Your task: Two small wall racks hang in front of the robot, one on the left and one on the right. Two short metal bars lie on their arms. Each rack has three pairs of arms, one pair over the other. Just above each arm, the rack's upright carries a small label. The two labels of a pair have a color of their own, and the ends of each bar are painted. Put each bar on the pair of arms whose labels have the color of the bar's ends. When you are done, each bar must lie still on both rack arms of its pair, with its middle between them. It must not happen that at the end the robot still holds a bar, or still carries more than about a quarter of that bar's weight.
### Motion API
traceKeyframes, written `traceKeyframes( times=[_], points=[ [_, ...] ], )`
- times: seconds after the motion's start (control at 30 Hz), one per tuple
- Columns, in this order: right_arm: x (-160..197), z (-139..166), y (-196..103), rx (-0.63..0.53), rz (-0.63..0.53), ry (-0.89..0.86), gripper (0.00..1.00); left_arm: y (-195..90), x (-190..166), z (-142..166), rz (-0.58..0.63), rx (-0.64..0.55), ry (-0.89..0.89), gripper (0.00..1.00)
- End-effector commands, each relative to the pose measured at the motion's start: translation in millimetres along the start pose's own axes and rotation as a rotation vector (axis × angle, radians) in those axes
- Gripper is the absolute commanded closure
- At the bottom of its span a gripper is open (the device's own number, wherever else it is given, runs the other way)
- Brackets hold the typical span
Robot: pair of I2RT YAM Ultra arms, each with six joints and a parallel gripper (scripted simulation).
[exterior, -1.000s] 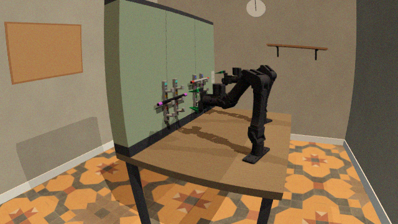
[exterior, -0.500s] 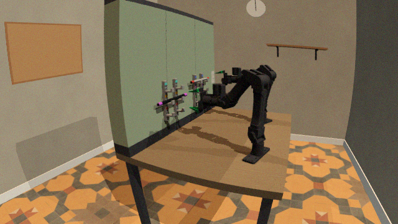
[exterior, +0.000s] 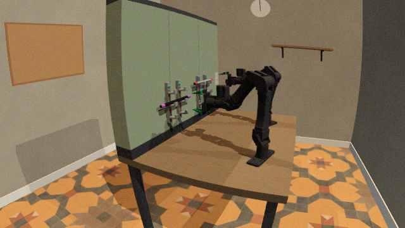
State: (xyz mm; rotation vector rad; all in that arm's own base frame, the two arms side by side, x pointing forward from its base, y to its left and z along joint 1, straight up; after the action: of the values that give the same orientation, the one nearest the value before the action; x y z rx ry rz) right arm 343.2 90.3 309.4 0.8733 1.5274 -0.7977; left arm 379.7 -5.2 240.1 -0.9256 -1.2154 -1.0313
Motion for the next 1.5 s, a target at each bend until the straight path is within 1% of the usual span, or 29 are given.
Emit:
traceKeyframes(
  times=[0.0, 0.1, 1.47],
  points=[
    [-12, 3, 2, -0.002, 0.019, -0.001, 0.00, -1, 2, -2, -0.016, 0.000, -0.006, 0.00],
    [-12, 3, 2, -0.002, 0.019, -0.001, 0.00, -1, 2, -2, -0.016, 0.000, -0.006, 0.00],
    [-18, 2, 53, -0.002, 0.019, -0.001, 0.00, -1, 2, -2, -0.016, 0.000, -0.006, 0.00]
  ],
)
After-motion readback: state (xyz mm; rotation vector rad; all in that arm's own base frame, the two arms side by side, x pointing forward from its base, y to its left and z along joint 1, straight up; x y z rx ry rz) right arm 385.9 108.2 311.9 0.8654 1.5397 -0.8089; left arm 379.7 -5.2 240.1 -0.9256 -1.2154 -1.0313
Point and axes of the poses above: on each arm, the point where the finger pads meet when closed, its own y axis out along the fingers, its own x axis across the jaws, z = x × y, the point moved 8 cm from there along -y, back along the fingers, and after that the axes turned 7 degrees about y, right-handed, at the moved point
